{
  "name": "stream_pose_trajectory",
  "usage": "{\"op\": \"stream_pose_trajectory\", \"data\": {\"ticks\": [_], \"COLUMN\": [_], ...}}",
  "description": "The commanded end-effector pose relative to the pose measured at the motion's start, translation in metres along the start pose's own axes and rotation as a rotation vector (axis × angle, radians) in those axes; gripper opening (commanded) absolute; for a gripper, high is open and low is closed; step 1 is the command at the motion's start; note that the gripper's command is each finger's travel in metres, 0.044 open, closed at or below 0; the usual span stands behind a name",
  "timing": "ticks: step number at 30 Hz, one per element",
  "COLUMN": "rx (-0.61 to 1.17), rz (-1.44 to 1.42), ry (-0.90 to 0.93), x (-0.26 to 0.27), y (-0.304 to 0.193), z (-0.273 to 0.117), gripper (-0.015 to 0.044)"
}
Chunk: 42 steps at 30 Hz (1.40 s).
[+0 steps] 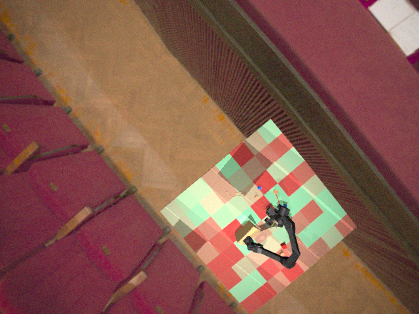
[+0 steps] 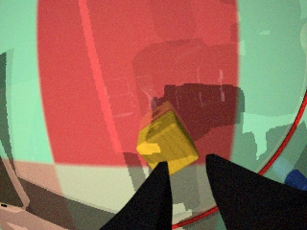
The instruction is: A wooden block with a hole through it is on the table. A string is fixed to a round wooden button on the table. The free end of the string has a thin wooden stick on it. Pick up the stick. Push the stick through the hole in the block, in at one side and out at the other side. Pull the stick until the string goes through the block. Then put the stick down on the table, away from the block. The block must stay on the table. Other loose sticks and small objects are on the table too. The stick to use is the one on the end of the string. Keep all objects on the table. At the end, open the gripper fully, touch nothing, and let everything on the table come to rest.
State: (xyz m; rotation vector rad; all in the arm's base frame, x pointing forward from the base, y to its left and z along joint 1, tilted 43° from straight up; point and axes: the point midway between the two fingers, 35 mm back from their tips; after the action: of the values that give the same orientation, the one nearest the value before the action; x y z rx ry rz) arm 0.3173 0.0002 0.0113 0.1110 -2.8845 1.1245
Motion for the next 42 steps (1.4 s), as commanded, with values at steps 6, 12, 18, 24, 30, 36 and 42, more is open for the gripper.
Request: {"op": "stream_pose_trajectory", "data": {"ticks": [6, 12, 18, 24, 30, 36, 42], "rx": [0.0, 0.0, 0.0, 0.0, -0.001, -0.003, -0.004], "rz": [0.0, 0.0, 0.0, 0.0, 0.159, 0.802, 1.445], "ry": [0.0, 0.0, 0.0, 0.0, 0.0, 0.0, 0.002], "x": [0.0, 0.0, 0.0, 0.0, 0.001, 0.008, 0.015], "y": [0.0, 0.0, 0.0, 0.0, -0.005, -0.024, -0.042], "z": [0.0, 0.0, 0.0, 0.0, 0.0, -0.001, -0.002], "gripper": [0.0217, 0.006, 0.0, 0.0, 0.0079, 0.0236, 0.0394]}}
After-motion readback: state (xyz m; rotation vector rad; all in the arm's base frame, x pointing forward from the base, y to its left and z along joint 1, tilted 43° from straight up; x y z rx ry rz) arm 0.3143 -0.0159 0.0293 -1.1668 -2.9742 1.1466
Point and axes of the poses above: the point midway between the two fingers, 35 mm back from their tips, its own z axis out along the fingers, its own x axis across the jaws, y = z × x, and after that the axes turned 6 degrees about -z, right-handed
